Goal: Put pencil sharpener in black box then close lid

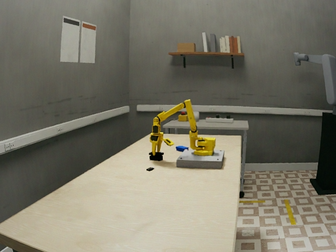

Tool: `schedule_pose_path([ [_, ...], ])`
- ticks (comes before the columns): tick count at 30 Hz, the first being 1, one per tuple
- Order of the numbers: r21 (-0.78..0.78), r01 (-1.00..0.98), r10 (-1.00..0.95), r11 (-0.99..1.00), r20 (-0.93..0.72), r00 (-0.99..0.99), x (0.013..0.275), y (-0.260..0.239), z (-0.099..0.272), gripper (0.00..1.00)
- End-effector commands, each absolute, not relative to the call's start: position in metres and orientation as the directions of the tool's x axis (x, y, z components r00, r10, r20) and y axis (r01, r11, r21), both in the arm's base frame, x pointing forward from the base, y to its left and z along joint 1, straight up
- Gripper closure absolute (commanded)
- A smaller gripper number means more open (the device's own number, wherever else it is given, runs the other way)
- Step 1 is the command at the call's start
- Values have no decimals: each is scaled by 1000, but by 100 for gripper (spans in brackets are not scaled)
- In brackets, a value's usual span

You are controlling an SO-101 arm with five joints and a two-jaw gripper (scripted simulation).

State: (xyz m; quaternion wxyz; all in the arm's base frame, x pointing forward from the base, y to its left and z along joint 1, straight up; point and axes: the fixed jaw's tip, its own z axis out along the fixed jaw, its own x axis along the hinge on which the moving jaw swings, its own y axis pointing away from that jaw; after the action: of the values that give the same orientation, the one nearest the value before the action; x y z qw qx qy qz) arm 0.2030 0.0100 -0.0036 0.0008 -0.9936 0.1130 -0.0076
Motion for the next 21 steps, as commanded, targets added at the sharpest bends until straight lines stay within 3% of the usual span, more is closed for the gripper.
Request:
schedule_pose_path([
  [1, 3, -222, -222, -975, -10, 975, 199, 8, -10, 79],
  [21, 3, -222, -222, -975, -10, 975, 198, 8, -12, 79],
])
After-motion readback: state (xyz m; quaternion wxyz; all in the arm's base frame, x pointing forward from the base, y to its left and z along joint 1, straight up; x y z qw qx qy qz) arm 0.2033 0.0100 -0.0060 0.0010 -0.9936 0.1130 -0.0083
